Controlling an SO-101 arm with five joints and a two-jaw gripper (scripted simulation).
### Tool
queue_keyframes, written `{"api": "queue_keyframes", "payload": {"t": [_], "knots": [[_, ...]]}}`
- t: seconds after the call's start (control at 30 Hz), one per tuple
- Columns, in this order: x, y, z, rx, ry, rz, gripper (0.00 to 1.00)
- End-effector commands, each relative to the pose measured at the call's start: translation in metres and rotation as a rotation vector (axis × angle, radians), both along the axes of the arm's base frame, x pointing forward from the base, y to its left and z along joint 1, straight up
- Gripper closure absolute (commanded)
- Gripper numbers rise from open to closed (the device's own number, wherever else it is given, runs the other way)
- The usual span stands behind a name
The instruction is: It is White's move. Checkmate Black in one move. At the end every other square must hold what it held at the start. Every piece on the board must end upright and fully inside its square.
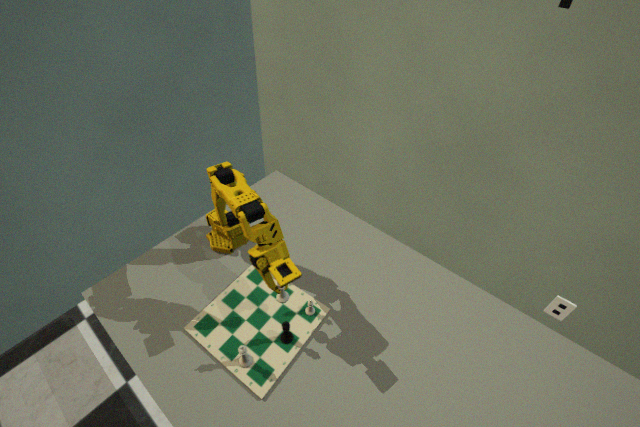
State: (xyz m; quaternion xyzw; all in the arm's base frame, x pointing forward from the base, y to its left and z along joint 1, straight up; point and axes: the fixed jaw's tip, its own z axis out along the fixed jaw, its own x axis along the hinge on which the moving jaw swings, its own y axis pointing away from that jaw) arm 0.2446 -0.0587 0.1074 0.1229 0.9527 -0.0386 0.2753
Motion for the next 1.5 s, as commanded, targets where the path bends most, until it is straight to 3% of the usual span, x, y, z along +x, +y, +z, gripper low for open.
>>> {"api": "queue_keyframes", "payload": {"t": [0.0, 0.67, 0.93, 1.47], "knots": [[0.000, 0.002, -0.008, 0.003, 0.012, 0.010, 1.00], [0.000, 0.002, -0.013, 0.003, 0.012, 0.010, 1.00], [0.000, 0.002, -0.021, 0.003, 0.012, 0.010, 1.00], [0.000, 0.002, -0.051, 0.003, 0.013, 0.010, 1.00]]}}
